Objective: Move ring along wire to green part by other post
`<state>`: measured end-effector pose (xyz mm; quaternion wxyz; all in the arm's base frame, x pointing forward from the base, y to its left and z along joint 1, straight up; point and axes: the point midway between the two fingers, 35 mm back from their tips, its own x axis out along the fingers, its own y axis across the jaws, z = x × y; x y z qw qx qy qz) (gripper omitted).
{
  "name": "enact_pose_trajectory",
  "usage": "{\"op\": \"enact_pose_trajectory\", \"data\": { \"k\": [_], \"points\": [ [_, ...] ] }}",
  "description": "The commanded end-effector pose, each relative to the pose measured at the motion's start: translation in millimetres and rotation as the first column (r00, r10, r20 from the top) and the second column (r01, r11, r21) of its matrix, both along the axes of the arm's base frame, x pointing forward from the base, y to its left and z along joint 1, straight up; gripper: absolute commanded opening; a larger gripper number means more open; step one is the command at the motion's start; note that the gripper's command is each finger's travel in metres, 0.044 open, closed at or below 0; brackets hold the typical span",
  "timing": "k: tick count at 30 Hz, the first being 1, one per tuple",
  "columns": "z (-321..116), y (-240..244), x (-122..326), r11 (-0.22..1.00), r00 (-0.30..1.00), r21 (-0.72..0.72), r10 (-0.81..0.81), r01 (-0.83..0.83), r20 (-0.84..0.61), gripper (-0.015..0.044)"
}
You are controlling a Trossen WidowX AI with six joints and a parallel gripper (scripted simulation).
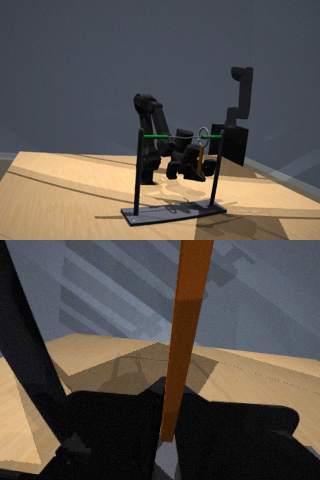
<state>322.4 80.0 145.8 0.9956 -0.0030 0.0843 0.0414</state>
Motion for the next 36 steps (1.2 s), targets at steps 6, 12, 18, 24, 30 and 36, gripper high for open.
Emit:
{"op": "enact_pose_trajectory", "data": {
  "k": [6,12,18,24,30,36],
  "points": [
    [0,8,-1,1.000,1.000,0.004,-0.001,0.002,-0.005,-0.0150],
    [0,10,-5,1.000,0.999,0.002,-0.001,0.001,-0.038,-0.0150],
    [-8,11,-7,1.000,0.998,0.002,-0.001,0.001,-0.055,-0.0150],
    [-17,12,-10,1.000,0.997,0.000,0.000,0.000,-0.076,-0.0150],
    [-22,13,-12,1.000,0.996,-0.001,-0.001,0.000,-0.087,-0.0150],
    [-22,13,-12,1.000,0.996,-0.001,-0.001,0.000,-0.087,-0.0150]
  ]
}}
